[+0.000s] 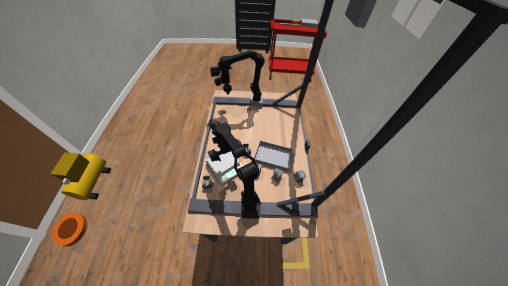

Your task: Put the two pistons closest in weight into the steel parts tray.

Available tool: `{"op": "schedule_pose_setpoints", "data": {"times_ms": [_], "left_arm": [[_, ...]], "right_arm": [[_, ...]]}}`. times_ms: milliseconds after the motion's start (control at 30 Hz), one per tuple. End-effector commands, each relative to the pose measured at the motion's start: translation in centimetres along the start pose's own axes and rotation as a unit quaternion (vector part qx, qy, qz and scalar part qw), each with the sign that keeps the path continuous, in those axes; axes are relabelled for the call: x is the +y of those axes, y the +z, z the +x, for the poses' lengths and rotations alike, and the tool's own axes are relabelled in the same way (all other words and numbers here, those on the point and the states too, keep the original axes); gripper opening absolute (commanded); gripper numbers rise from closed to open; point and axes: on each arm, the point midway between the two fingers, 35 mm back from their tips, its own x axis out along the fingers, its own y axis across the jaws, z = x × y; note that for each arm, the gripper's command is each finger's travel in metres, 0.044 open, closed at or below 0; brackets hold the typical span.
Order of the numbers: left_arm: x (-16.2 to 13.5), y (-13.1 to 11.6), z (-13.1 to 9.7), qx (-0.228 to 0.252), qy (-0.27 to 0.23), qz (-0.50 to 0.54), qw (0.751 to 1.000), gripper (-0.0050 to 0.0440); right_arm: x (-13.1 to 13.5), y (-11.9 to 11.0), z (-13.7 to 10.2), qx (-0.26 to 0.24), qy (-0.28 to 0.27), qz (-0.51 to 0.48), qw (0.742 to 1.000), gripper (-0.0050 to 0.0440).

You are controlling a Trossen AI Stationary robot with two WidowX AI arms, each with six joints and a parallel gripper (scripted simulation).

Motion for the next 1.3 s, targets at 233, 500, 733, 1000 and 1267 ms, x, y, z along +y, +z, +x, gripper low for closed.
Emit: {"op": "schedule_pose_setpoints", "data": {"times_ms": [233,500,733,1000,1267], "left_arm": [[-4.2,2.3,-1.0,-0.017,0.0,0.123,0.992,0.0378],[-7.9,3.9,-1.0,-0.017,0.0,0.208,0.978,0.0378],[-10.2,5.0,-1.0,-0.018,0.0,0.203,0.979,0.0378],[-13.9,6.5,-1.0,-0.018,-0.001,0.203,0.979,0.0378],[-16.6,7.7,-1.1,-0.018,-0.002,0.203,0.979,0.0378]], "right_arm": [[0.0,0.5,-0.8,-0.016,0.001,0.001,1.0,0.04],[0.0,0.5,-0.8,-0.016,0.001,0.001,1.0,0.04],[0.0,0.5,-0.8,-0.016,0.001,0.001,1.0,0.04],[0.0,0.5,-0.8,-0.016,0.001,0.001,1.0,0.04],[0.0,0.5,-0.8,-0.016,0.001,0.001,1.0,0.04]]}}
